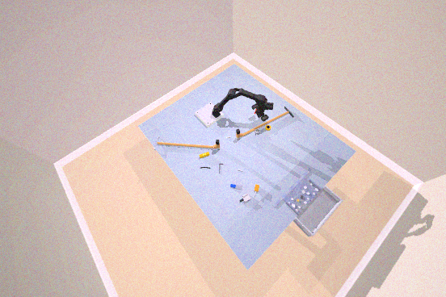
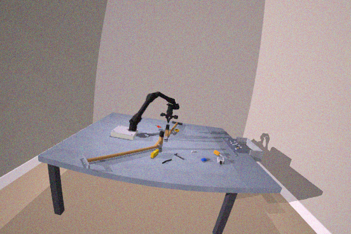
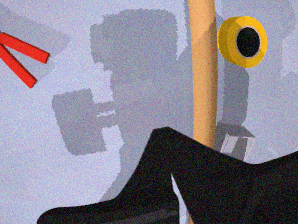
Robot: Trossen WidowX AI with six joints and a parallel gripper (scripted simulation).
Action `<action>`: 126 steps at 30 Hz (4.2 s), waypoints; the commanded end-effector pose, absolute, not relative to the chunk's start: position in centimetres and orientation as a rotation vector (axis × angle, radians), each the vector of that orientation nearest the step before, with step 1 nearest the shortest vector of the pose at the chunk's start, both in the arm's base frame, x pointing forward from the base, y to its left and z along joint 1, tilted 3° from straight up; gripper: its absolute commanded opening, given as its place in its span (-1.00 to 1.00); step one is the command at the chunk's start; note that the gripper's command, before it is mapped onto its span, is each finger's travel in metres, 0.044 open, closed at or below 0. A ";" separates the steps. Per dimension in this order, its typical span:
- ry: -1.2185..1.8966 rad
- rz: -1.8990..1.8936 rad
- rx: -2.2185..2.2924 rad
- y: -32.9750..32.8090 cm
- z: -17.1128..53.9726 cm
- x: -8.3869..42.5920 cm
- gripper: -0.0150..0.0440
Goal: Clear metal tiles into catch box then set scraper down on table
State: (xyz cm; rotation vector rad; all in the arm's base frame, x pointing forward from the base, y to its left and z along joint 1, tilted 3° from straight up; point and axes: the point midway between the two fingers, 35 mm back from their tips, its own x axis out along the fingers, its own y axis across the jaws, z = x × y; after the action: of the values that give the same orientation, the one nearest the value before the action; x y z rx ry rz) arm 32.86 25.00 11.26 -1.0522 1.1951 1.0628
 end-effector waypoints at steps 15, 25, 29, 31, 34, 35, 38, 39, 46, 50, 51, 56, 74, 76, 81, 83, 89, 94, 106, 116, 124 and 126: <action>1.209 1.049 -1.040 24.9 7.0 32.7 -0.49; 1.212 1.044 -1.034 24.8 4.8 32.5 -0.49; 1.213 1.042 -1.032 24.7 3.9 32.4 -0.49; 1.213 1.042 -1.032 24.7 3.9 32.4 -0.49; 1.213 1.042 -1.032 24.7 4.0 32.6 -0.49; 1.213 1.042 -1.032 24.7 4.0 32.7 -0.49; 1.213 1.042 -1.033 24.7 4.0 33.0 -0.49; 1.213 1.042 -1.033 24.7 4.0 33.1 -0.49; 1.213 1.041 -1.033 24.7 4.1 33.8 -0.49; 1.212 1.041 -1.033 24.7 4.2 34.2 -0.49; 1.212 1.041 -1.033 24.7 4.2 34.3 -0.49; 1.212 1.041 -1.033 24.7 4.3 34.8 -0.49; 1.211 1.040 -1.034 24.5 4.5 36.6 -0.49; 1.211 1.039 -1.034 24.5 4.5 36.8 -0.49; 1.210 1.039 -1.034 24.4 4.5 37.3 -0.49; 1.210 1.039 -1.035 24.3 4.5 37.5 -0.49; 1.210 1.039 -1.035 24.2 4.6 38.1 -0.49; 1.210 1.038 -1.035 24.1 4.6 38.6 -0.49; 1.209 1.037 -1.036 23.8 4.7 39.8 -0.49; 1.208 1.037 -1.036 23.5 4.7 40.8 -0.49; 1.208 1.036 -1.037 23.3 4.7 41.5 -0.49; 1.208 1.036 -1.037 23.2 4.7 41.7 -0.49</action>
State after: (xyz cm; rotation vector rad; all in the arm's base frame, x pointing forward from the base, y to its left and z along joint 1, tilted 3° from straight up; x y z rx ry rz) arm 41.00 23.33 4.77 -1.0330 1.2187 1.0374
